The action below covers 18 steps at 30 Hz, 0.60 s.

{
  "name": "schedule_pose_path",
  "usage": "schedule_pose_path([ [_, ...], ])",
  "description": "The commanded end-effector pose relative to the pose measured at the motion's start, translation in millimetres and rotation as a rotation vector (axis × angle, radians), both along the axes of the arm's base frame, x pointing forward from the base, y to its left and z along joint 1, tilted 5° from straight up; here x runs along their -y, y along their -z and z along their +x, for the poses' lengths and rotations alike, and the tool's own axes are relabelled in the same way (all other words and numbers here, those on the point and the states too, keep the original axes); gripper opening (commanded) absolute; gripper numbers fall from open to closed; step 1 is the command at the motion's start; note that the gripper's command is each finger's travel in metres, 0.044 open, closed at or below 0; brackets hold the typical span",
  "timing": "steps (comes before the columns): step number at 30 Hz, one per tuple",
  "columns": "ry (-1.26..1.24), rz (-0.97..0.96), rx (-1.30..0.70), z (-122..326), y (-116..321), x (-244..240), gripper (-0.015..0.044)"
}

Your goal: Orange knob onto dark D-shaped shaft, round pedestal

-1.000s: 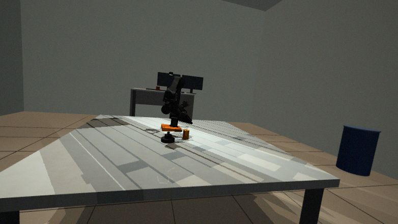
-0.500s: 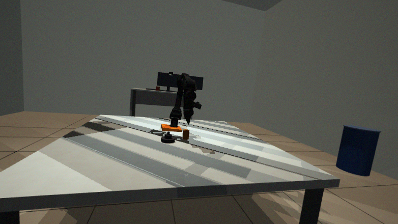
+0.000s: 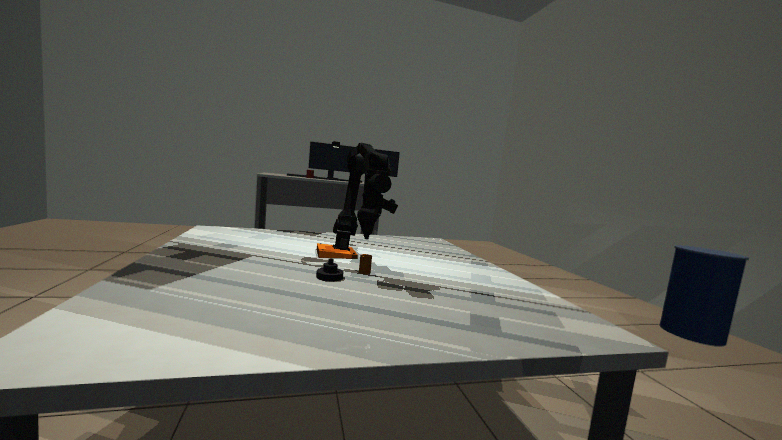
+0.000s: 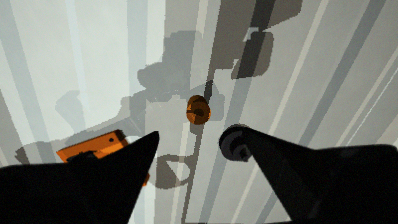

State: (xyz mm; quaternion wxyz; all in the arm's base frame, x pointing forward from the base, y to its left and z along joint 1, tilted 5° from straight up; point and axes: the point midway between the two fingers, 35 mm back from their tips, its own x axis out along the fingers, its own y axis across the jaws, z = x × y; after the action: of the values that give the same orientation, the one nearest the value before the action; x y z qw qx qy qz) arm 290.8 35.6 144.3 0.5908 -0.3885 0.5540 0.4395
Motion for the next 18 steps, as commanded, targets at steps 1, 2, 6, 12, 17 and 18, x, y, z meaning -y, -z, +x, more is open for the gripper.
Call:
schedule_pose_path([
  [1,0.291,-0.008,-0.022,0.2,-0.6,1.0,0.044],
  [2,0.386,-0.007,-0.03,0.2,-0.4,1.0,0.044],
  [6,0.765,-0.006,-0.062,0.2,0.2,0.9,0.044],
  [12,1.186,-0.005,-0.098,0.2,0.9,0.9,0.044],
  [17,1.186,-0.005,-0.098,0.2,0.9,0.9,0.044],
  [18,1.186,-0.005,-0.098,0.2,0.9,0.9,0.044],
])
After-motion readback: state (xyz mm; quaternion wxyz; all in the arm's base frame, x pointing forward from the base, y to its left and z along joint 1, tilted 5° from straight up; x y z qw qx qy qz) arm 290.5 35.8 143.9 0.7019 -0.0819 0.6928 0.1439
